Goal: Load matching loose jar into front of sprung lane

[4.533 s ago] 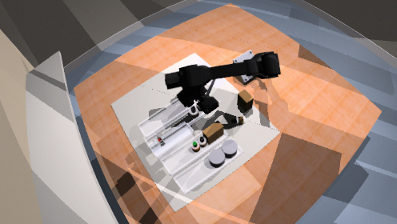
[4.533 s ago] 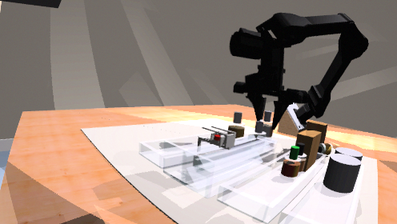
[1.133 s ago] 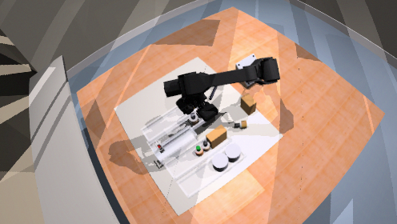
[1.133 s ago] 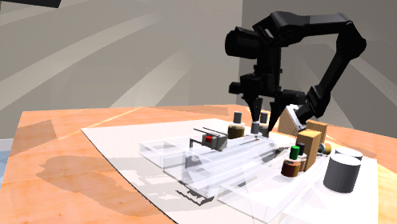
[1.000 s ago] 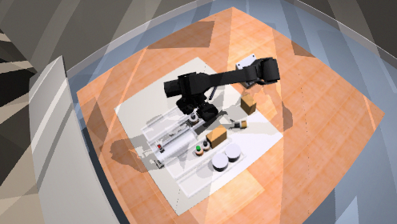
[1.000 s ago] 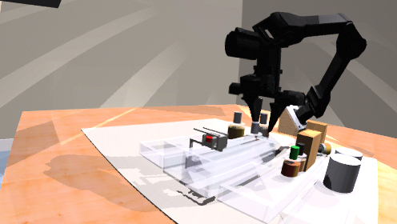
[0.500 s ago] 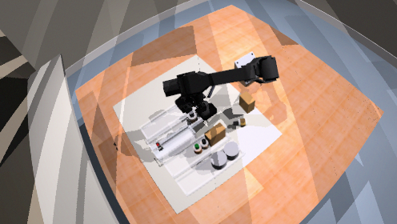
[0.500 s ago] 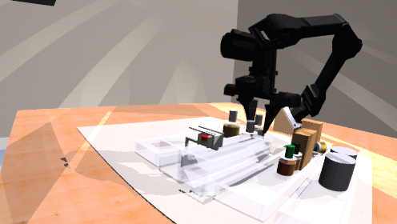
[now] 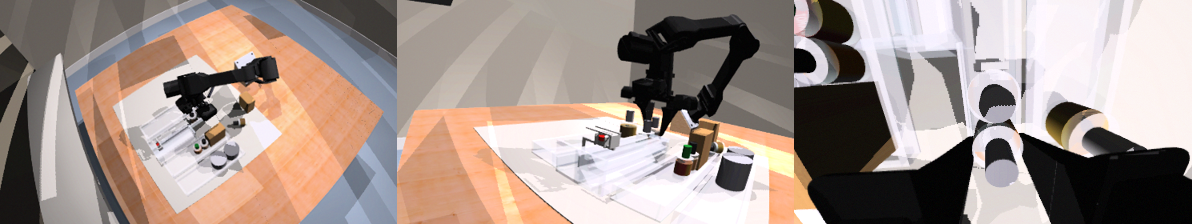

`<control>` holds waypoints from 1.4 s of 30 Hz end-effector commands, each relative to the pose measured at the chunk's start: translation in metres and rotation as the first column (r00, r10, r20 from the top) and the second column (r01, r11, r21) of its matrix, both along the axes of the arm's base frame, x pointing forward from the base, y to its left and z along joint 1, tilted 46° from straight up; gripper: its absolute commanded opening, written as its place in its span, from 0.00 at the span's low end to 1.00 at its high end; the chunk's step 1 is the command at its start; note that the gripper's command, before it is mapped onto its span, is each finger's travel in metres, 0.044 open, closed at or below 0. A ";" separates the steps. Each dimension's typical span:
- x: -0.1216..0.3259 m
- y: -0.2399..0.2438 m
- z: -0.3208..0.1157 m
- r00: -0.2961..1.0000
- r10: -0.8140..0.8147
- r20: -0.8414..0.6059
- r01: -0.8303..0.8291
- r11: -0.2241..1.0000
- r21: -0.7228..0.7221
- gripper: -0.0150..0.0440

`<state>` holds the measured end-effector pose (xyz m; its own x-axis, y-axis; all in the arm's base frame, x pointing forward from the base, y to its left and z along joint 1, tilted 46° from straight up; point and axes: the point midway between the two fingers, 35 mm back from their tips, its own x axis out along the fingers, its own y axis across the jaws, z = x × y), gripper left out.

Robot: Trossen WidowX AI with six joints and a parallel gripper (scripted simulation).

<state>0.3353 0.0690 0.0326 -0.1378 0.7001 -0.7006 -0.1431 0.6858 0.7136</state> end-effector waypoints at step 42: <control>-0.004 0.006 -0.002 1.000 -0.005 0.017 0.005 1.000 0.010 0.25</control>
<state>0.3300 0.0736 0.0288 -0.1320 0.7014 -0.7004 -0.1427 0.6858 0.7137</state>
